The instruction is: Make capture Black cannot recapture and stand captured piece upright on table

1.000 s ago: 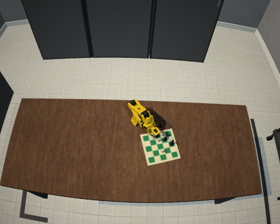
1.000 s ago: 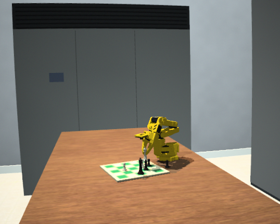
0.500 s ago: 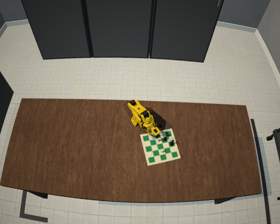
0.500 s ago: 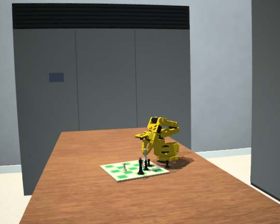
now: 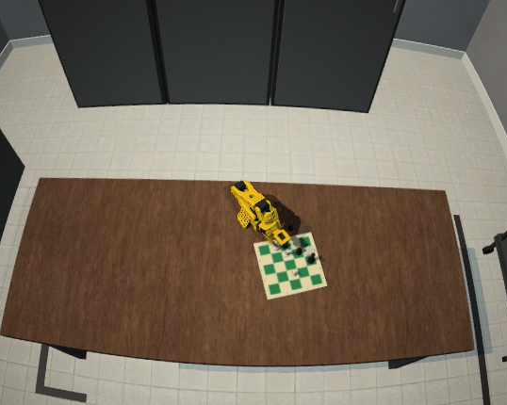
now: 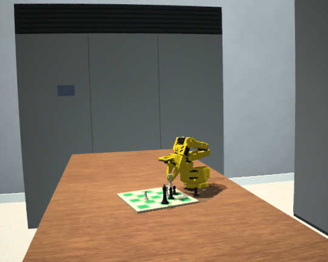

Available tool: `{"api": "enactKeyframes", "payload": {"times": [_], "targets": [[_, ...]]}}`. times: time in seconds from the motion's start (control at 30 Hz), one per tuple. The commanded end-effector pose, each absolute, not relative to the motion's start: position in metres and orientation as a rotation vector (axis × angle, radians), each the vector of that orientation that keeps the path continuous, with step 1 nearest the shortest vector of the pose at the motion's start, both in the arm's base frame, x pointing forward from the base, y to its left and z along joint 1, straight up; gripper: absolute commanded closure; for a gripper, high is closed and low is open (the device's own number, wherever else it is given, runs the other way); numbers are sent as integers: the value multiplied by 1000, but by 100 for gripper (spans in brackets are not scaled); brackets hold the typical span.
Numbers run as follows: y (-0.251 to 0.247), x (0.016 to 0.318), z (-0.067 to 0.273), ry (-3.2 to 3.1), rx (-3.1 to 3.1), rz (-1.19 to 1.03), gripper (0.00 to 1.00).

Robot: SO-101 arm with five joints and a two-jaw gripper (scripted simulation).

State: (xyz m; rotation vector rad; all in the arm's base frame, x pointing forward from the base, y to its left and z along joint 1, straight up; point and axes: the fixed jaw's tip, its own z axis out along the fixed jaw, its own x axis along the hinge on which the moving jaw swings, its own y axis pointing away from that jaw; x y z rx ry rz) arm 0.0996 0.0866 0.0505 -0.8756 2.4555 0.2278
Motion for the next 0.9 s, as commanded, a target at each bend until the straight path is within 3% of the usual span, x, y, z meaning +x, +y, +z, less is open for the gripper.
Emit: {"api": "enactKeyframes", "payload": {"times": [0.0,0.87], "targets": [[86,97,47,2470,-881,228,100],[87,98,40,2470,-880,228,100]]}}
